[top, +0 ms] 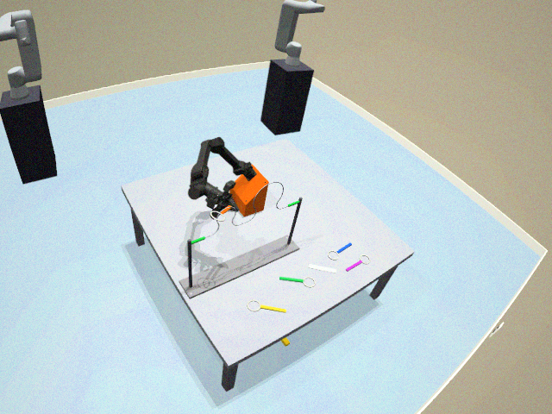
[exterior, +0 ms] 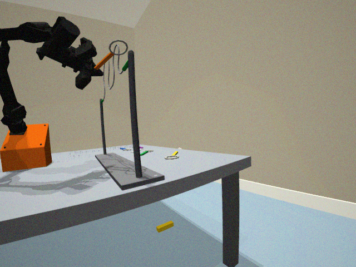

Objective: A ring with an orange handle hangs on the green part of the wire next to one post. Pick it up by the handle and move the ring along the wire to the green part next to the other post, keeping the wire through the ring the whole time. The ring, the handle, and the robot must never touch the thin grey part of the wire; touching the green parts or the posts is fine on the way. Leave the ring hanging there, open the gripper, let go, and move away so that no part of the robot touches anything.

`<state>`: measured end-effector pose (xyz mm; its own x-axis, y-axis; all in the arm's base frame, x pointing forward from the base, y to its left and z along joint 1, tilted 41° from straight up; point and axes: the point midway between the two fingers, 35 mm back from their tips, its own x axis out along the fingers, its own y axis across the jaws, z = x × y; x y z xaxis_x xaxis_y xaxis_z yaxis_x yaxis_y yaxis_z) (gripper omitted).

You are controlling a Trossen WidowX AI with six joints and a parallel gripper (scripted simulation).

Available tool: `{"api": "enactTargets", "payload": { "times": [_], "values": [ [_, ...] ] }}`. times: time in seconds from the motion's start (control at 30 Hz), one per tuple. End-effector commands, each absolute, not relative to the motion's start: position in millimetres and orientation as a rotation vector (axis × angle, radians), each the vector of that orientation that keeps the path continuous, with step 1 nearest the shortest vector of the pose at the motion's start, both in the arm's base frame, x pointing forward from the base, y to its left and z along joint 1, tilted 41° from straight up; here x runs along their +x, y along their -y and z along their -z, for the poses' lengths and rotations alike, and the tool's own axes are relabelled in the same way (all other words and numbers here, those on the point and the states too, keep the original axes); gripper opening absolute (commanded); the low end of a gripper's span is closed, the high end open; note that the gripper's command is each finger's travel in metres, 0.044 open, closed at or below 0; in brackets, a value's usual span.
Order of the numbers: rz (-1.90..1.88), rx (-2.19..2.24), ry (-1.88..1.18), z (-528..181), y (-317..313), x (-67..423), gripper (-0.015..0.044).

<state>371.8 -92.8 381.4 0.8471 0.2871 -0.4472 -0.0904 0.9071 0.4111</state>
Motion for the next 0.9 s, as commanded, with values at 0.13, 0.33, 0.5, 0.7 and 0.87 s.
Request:
{"api": "enactTargets", "payload": {
  "times": [0.13,0.33,0.5,0.7,0.87],
  "values": [
    [-0.158,0.228,-0.521,-377,104,373,-0.0150],
    [-0.122,0.098,-0.515,-375,114,374,-0.0150],
    [-0.091,-0.009,-0.508,-375,122,375,-0.0150],
    [-0.054,-0.139,-0.497,-375,131,376,-0.0150],
    [-0.022,-0.246,-0.487,-376,139,377,-0.0150]
  ]
}}
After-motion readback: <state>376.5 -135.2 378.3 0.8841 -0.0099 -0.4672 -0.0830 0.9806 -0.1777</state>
